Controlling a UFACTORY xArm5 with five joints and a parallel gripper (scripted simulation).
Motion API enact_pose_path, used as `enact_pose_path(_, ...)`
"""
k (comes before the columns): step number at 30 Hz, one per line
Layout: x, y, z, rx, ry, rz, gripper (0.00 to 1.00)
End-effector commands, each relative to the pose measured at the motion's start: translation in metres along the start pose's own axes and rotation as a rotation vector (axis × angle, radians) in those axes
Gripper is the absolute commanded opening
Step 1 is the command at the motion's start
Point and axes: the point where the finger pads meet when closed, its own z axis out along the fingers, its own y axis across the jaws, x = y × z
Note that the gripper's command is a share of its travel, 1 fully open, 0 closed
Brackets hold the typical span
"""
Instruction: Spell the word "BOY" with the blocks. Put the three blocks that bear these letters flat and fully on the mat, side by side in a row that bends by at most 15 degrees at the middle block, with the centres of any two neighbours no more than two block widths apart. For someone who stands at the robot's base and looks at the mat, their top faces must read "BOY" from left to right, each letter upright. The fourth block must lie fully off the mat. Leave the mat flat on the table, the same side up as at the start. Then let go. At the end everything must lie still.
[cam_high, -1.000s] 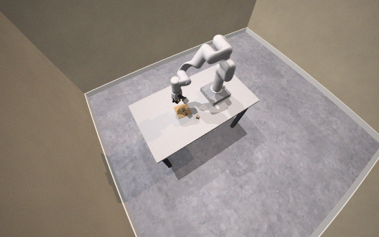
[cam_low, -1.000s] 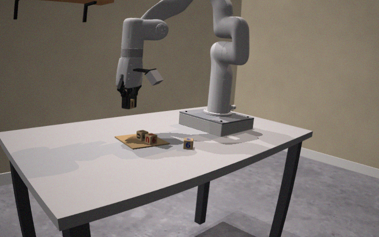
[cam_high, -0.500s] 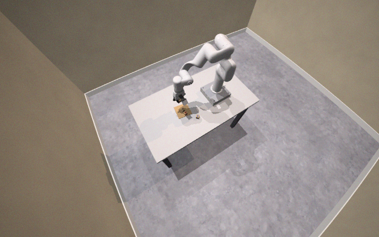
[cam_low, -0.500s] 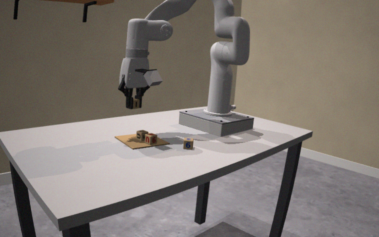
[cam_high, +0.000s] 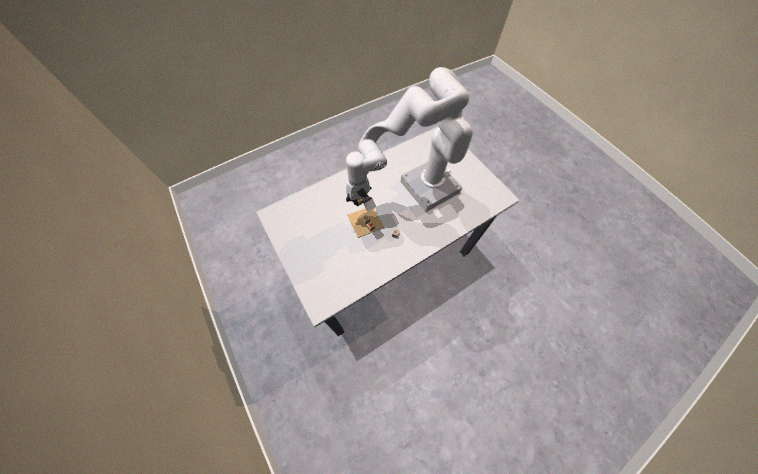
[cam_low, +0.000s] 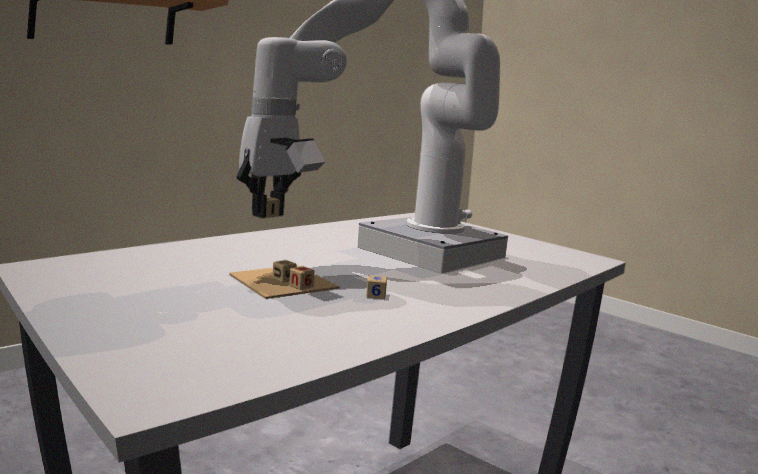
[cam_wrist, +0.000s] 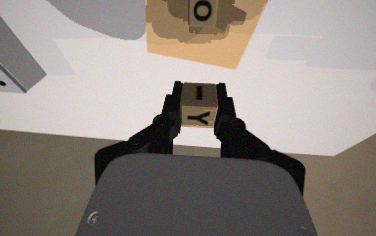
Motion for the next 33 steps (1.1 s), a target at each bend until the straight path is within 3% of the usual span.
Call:
enact_pose_path(1, 0.000, 0.001, 0.001, -0.004, 0.000, 0.000, 0.27)
enact_pose_path(9, 0.000, 0.001, 0.015, -0.004, 0.000, 0.000, 0.27)
enact_pose_path(22, 0.001, 0.001, 0.075, -0.004, 0.000, 0.000, 0.27)
enact_pose_path(33, 0.001, 0.001, 0.094, -0.004, -0.001, 0.000, 0.27)
